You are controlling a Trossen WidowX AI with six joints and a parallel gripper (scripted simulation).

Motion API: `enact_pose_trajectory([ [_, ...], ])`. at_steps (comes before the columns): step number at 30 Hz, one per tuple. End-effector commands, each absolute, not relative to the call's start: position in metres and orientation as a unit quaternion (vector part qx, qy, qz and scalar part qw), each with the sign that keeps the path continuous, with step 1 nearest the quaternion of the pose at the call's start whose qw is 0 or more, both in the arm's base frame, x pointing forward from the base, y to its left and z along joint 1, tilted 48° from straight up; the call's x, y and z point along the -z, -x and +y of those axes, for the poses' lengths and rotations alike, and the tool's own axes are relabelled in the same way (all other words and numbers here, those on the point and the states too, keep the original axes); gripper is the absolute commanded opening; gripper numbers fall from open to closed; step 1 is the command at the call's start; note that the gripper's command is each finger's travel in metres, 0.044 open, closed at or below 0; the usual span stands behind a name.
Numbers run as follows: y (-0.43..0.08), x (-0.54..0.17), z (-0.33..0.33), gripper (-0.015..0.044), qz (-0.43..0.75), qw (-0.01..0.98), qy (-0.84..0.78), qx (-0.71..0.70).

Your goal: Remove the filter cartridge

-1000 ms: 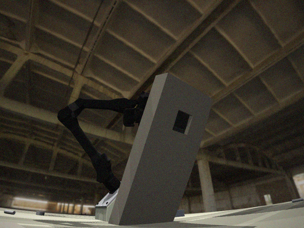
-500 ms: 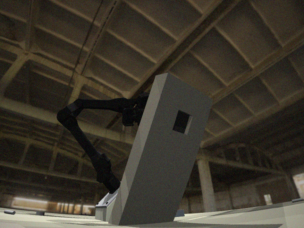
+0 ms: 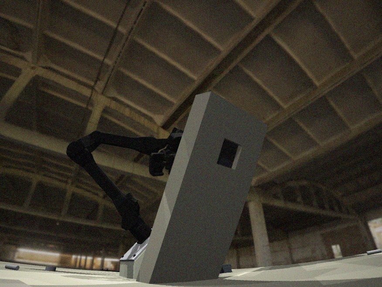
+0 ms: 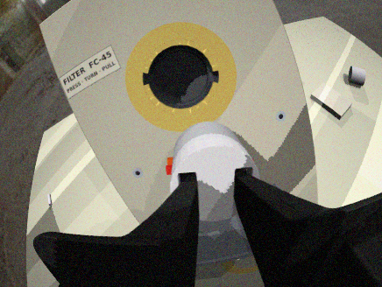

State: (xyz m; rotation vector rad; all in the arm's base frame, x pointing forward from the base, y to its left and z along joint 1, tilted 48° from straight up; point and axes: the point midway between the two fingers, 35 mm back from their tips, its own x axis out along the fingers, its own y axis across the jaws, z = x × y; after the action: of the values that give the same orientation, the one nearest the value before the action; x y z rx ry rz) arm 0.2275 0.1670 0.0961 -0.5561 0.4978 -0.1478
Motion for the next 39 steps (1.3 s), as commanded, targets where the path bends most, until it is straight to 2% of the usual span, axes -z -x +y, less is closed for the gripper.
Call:
enact_pose_trajectory([
  [1,-0.223,-0.092,0.157,0.0000,0.238,0.931,0.265,0.073],
  [5,-0.219,-0.085,0.149,0.0000,0.238,0.931,0.265,0.073],
  [9,-0.221,-0.087,0.154,0.0102,0.243,0.928,0.272,0.072],
  [21,-0.219,-0.086,0.150,0.0102,0.238,0.931,0.265,0.073],
  [28,-0.244,-0.126,0.200,0.0102,0.238,0.932,0.265,0.073],
  [32,-0.246,-0.130,0.205,0.0102,0.238,0.932,0.265,0.073],
  [39,-0.238,-0.164,0.243,0.0286,0.239,0.933,0.260,0.071],
])
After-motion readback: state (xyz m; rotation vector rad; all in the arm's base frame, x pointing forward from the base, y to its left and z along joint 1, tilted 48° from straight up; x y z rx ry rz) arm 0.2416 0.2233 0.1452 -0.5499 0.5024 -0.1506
